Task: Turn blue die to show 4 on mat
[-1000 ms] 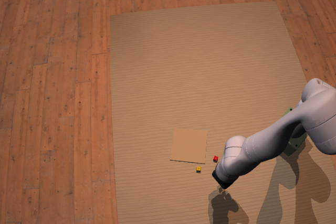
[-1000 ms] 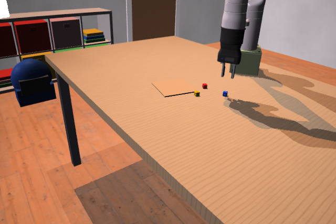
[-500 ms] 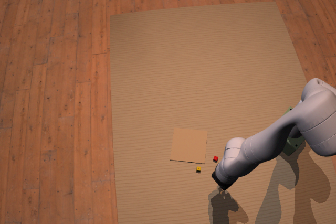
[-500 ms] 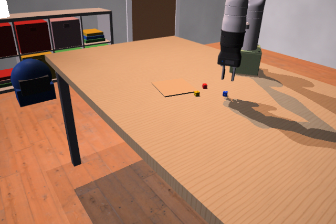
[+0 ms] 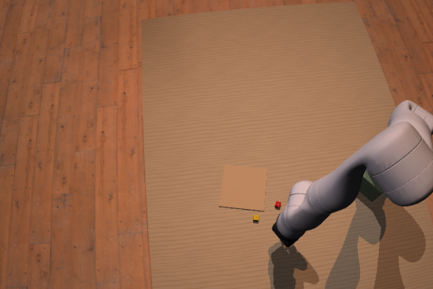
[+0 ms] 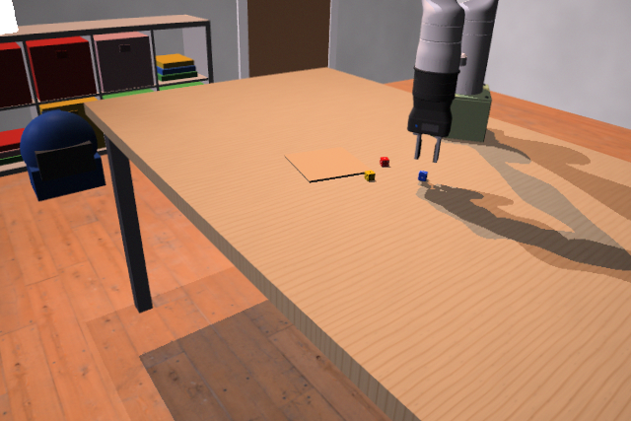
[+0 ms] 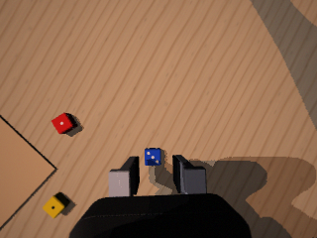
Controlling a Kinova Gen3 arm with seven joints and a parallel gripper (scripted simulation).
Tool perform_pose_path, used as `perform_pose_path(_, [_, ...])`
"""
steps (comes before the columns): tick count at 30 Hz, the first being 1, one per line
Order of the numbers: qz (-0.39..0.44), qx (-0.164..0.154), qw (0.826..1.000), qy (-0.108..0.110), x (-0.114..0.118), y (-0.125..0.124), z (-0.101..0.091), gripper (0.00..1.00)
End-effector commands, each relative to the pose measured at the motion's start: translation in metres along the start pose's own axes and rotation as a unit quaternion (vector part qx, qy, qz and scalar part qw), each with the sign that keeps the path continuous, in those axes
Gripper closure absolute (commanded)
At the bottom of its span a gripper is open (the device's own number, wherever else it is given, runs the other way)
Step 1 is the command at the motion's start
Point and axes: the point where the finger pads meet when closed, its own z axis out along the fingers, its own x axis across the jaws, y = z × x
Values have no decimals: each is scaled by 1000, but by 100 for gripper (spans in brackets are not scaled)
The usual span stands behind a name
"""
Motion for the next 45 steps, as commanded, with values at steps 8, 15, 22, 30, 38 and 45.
perform_pose_path(8, [3,3,1000,0,-3,-2,14,36])
perform_pose_path(15, [3,3,1000,0,-3,-2,19,36])
perform_pose_path(22, [4,3,1000,0,-3,-2,22,36])
perform_pose_path(30, [4,3,1000,0,-3,-2,23,36])
perform_pose_path(38, [4,3,1000,0,-3,-2,23,36])
perform_pose_path(45, [4,3,1000,0,-3,-2,23,36])
